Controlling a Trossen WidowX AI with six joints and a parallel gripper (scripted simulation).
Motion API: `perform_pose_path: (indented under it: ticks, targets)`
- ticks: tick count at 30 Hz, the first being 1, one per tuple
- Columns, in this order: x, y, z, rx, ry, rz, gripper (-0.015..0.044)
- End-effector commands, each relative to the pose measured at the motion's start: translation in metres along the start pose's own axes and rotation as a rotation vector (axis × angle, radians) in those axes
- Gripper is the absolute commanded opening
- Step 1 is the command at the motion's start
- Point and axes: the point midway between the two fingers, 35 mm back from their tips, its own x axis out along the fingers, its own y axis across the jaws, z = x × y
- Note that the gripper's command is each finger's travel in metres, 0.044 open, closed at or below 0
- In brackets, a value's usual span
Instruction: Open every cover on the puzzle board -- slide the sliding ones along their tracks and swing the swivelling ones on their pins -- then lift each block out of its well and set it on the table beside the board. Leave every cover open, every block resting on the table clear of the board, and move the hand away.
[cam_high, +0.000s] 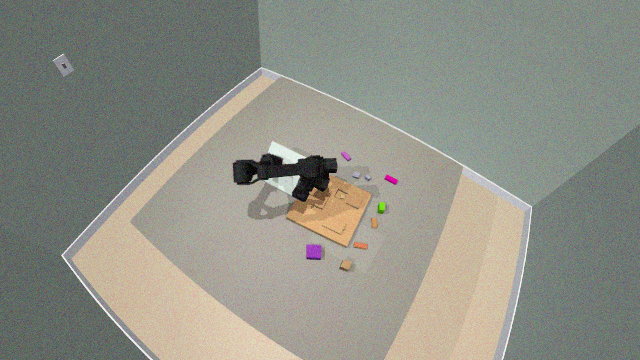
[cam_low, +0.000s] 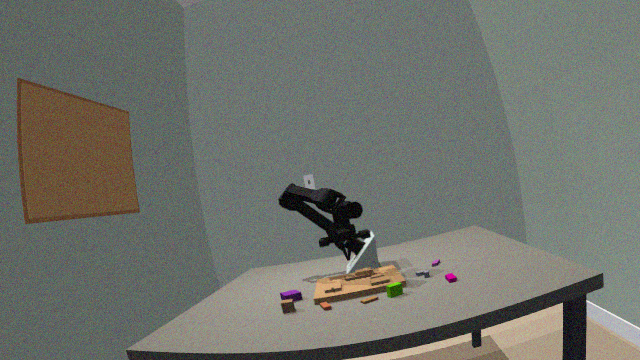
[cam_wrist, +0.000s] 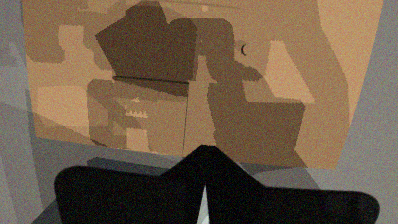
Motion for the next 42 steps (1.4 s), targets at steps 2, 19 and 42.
perform_pose_path:
  ticks: [2,19,42]
  targets:
    - [0.0,0.0,-0.001,0.004,0.002,0.002,0.0]
    - [0.01,0.001,0.0,0.004,0.002,0.004,0.0]
    - [0.033,0.001,0.001,0.004,0.001,0.004,0.0]
